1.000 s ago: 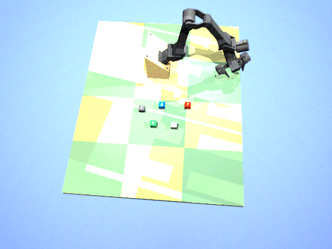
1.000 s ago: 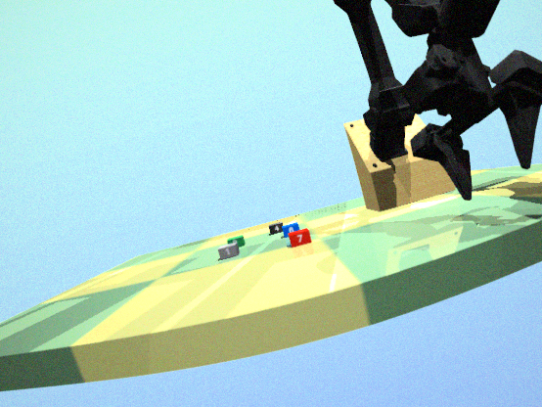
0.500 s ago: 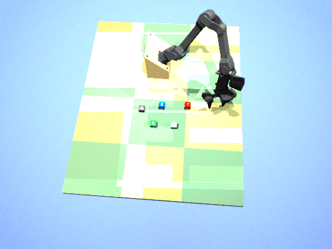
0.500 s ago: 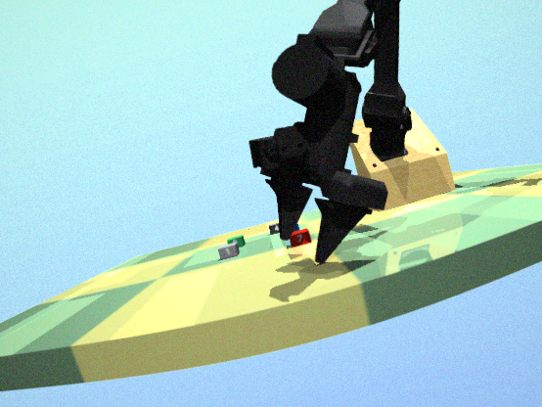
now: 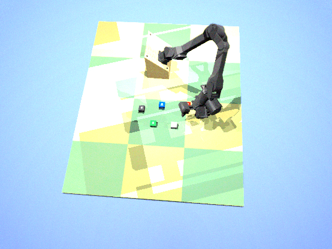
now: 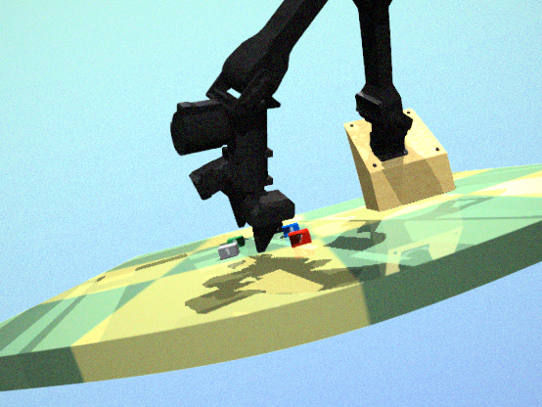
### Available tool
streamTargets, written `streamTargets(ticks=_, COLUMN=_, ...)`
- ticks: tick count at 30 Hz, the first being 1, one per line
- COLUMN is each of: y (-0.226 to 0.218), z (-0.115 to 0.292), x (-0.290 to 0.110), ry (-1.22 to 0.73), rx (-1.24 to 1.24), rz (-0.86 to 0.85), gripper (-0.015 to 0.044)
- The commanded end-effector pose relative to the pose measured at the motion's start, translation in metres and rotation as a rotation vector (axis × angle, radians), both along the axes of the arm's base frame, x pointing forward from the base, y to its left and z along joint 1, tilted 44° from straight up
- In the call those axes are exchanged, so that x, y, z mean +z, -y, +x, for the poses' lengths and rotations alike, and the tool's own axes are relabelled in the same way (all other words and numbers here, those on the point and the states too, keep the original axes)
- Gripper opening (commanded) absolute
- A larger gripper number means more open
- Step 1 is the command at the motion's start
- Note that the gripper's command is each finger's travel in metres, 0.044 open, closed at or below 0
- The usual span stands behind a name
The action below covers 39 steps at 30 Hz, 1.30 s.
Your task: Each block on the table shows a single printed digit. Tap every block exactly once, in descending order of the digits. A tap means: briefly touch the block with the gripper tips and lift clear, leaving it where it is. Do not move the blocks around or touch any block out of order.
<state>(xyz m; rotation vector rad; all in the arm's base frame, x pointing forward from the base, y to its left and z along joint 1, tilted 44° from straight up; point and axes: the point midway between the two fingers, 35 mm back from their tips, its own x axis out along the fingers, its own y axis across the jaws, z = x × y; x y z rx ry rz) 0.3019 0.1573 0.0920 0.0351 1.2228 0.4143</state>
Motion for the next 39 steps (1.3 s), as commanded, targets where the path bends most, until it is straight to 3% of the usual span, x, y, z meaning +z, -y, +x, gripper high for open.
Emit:
streamTargets(ticks=1, y=0.038, z=0.008, x=-0.026, ry=-0.105, rx=0.009, rz=-0.030, gripper=0.0400)
streamTargets(ticks=12, y=0.157, z=0.000, x=-0.086, ry=-0.376, rx=0.001, rz=0.096, gripper=0.0400)
streamTargets(ticks=22, y=0.257, z=-0.035, x=-0.115, ry=-0.375, rx=-0.115, rz=0.399, gripper=0.0400)
streamTargets(ticks=39, y=0.269, z=-0.042, x=-0.118, ry=-0.356, rx=-0.138, rz=0.443, gripper=0.0400)
